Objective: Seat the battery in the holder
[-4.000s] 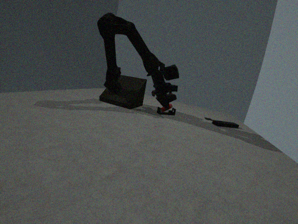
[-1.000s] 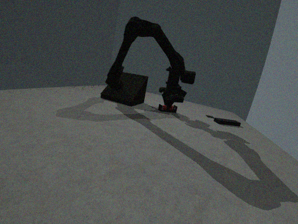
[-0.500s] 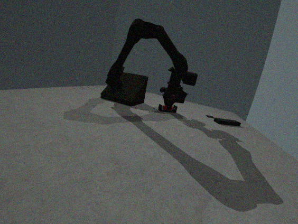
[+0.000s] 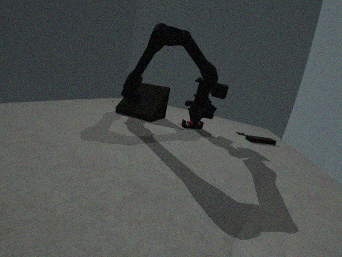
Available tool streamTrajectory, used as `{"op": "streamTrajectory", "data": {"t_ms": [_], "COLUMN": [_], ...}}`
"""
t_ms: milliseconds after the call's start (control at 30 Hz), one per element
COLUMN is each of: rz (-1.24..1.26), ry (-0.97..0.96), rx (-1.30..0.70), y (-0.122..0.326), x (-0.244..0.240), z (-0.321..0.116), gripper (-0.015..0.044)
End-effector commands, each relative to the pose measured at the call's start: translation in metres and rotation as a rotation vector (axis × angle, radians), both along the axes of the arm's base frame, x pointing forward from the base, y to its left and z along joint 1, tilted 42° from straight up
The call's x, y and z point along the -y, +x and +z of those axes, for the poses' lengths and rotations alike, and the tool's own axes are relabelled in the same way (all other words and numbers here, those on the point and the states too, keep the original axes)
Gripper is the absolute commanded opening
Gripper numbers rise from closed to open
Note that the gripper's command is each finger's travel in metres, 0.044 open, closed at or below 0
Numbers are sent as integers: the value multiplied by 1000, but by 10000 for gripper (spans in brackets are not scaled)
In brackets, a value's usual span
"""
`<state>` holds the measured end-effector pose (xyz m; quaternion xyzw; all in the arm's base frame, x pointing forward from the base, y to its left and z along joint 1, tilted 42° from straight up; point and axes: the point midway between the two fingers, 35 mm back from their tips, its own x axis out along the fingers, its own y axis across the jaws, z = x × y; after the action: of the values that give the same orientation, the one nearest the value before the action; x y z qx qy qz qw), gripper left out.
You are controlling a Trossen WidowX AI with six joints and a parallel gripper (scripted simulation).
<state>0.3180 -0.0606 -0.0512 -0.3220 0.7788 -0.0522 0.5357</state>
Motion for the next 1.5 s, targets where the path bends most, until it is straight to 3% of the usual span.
{"op": "streamTrajectory", "data": {"t_ms": [0,533,667,1167,1467], "rz": [-3,-3,-3,-1,0], "ry": [-5,-2,-2,0,4], "rx": [-5,-5,-5,-6,-6], "y": [2,4,4,6,15], "x": [0,-1,-1,-10,-54], "z": [-2,-2,-2,9,58], "gripper": [85,85,187,187,423]}}
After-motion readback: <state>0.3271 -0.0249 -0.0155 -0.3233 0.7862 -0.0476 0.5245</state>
